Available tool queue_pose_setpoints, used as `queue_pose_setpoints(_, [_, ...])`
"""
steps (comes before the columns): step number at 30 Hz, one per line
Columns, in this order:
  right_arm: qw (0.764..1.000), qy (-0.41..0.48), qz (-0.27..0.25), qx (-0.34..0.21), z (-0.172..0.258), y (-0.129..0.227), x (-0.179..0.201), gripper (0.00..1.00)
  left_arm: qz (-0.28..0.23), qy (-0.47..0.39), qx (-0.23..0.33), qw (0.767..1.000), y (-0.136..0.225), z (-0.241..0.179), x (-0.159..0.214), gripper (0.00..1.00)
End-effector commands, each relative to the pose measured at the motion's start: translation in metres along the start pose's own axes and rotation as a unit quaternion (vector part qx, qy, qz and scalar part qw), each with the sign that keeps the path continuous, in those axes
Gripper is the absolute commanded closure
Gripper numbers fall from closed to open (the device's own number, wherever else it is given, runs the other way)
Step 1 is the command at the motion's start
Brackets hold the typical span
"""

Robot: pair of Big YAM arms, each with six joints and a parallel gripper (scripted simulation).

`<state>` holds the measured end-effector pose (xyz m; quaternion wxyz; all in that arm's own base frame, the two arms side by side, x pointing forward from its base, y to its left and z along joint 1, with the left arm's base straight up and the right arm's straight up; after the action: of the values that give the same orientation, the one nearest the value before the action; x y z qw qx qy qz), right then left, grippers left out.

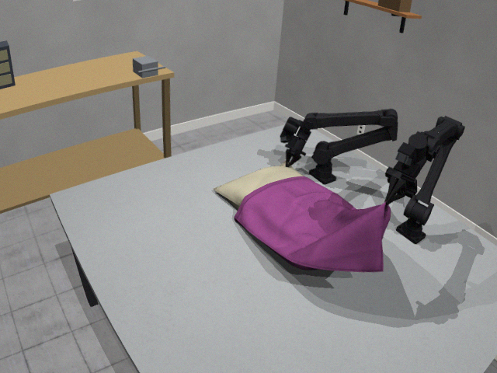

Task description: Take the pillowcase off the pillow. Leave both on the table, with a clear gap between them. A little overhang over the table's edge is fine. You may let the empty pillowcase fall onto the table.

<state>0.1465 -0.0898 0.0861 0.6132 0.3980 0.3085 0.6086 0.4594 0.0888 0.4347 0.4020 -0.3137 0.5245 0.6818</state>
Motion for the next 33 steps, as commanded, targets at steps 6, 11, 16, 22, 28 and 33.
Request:
queue_pose_setpoints(6, [1.0, 0.01, -0.01, -0.006, 0.008, 0.006, -0.003, 0.98, -0.118, 0.008, -0.039, 0.992, 0.054, 0.023, -0.096, 0.98])
queue_pose_setpoints(11, [1.0, 0.01, -0.01, -0.006, 0.008, 0.006, -0.003, 0.98, -0.135, 0.015, -0.06, 0.989, 0.074, 0.038, -0.103, 0.98])
queue_pose_setpoints(16, [1.0, 0.01, -0.01, -0.006, 0.008, 0.006, -0.003, 0.98, -0.164, 0.02, -0.064, 0.984, 0.094, 0.038, -0.119, 0.98])
queue_pose_setpoints(22, [1.0, 0.01, -0.01, -0.006, 0.008, 0.006, -0.003, 0.98, -0.185, 0.024, -0.061, 0.981, 0.101, 0.031, -0.132, 0.98])
queue_pose_setpoints(28, [1.0, 0.01, -0.01, -0.006, 0.008, 0.006, -0.003, 0.98, -0.209, 0.027, -0.068, 0.975, 0.123, 0.034, -0.143, 0.98])
queue_pose_setpoints(33, [1.0, 0.01, -0.01, -0.006, 0.008, 0.006, -0.003, 0.98, -0.237, 0.033, -0.076, 0.968, 0.145, 0.036, -0.156, 0.98])
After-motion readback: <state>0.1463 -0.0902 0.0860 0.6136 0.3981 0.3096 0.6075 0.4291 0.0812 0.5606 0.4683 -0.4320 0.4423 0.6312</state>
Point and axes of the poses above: on each arm, the point where the finger pads meet when closed, its own y axis back along the fingers, its own z axis across the jaws, x = y × z, the point moved 3 cm from there along y, back along the fingers, and after that the axes turned 12 degrees about -y, right-handed, at the moved point
